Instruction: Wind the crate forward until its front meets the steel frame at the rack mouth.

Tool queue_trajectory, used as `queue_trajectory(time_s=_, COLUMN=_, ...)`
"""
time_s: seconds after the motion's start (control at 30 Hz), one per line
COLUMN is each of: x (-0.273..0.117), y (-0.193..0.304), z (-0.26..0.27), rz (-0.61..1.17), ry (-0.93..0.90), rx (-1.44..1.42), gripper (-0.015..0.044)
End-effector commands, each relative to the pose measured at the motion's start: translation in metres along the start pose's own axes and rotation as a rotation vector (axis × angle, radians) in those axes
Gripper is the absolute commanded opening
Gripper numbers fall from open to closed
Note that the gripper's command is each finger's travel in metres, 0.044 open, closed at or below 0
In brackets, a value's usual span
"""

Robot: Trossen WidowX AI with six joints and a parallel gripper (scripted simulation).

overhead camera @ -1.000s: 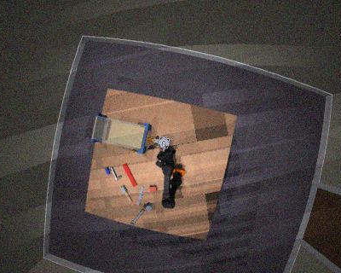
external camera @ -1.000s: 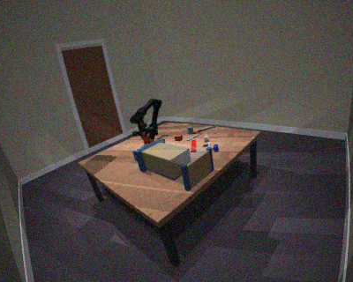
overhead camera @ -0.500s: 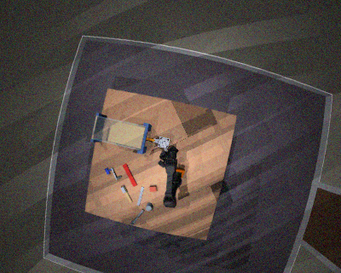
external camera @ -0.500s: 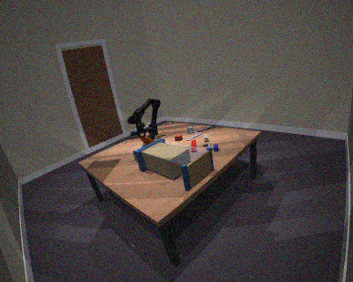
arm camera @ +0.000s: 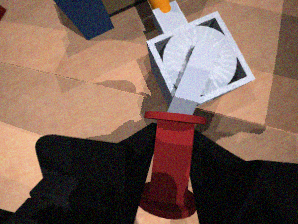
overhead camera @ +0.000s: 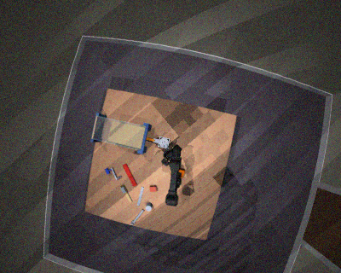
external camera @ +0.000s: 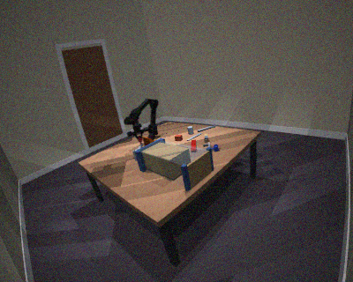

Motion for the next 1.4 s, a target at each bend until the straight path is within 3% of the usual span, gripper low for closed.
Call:
queue_trajectory(time_s=0.0, x=0.000, y=0.000, z=-0.014, rz=0.011, ry=0.031, rx=-0.001, gripper=0.0000)
queue_trajectory(time_s=0.67, x=-0.002, y=-0.005, z=-0.030, rz=0.008, ry=-0.002, rx=0.006, gripper=0.0000)
queue_trajectory(time_s=1.2, x=-0.002, y=-0.005, z=-0.031, rz=0.007, ry=0.001, rx=0.006, gripper=0.0420)
queue_trajectory(time_s=1.37, x=-0.007, y=-0.008, z=-0.031, rz=0.006, ry=0.001, rx=0.006, gripper=0.0440)
Point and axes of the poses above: the point midway between the two fingers, 35 mm back from their tips, its own x axis out along the fingers, its own z axis across the jaws, y = z × x, the point moved 4 cm from there along -x, back along the fingers, and after that the axes turned 14 degrees about x, right-handed, at the moved point
